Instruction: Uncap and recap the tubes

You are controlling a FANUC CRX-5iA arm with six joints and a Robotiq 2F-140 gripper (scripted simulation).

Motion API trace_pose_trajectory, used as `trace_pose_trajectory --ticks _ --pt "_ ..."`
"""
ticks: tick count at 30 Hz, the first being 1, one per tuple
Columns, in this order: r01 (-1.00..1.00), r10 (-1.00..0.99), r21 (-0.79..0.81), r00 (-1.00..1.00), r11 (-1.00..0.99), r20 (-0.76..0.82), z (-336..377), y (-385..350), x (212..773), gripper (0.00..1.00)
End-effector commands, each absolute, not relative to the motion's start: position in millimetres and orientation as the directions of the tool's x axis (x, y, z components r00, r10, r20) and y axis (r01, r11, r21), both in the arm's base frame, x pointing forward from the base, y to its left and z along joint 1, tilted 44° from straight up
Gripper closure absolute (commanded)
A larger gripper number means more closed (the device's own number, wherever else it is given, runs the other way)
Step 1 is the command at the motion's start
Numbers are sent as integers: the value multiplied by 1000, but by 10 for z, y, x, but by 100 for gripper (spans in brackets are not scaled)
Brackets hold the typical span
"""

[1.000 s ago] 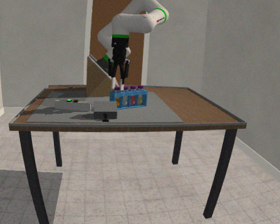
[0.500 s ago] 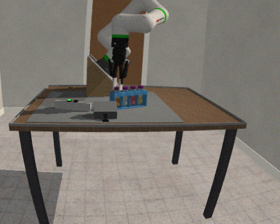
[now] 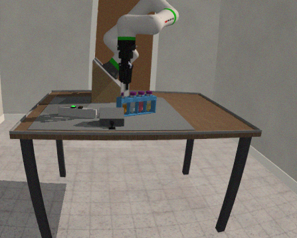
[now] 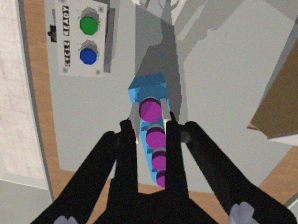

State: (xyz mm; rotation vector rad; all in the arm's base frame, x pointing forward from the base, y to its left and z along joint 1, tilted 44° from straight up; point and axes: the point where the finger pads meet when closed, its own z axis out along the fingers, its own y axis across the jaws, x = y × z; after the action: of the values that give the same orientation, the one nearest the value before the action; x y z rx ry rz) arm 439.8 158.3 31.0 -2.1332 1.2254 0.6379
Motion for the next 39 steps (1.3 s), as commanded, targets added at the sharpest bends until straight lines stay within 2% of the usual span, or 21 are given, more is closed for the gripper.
trace_pose_trajectory --ticks 1,7,13,14,26,29,34,39 --pt "-946 -668 -127 302 -299 -680 309 1588 4401 100" --pt "-993 -726 78 12 -90 -688 307 1590 4401 100" --pt "-993 -726 78 12 -90 -688 307 1590 4401 100" --pt "-993 -726 78 12 -90 -688 307 1590 4401 65" --pt "-993 -726 78 12 -90 -688 307 1590 4401 65" --pt "-959 -681 -95 257 -267 -685 311 1587 4401 65" --pt "-934 -657 -151 336 -322 -675 311 1587 4401 65" --pt "-779 -520 -358 616 -515 -592 311 1587 4401 65"
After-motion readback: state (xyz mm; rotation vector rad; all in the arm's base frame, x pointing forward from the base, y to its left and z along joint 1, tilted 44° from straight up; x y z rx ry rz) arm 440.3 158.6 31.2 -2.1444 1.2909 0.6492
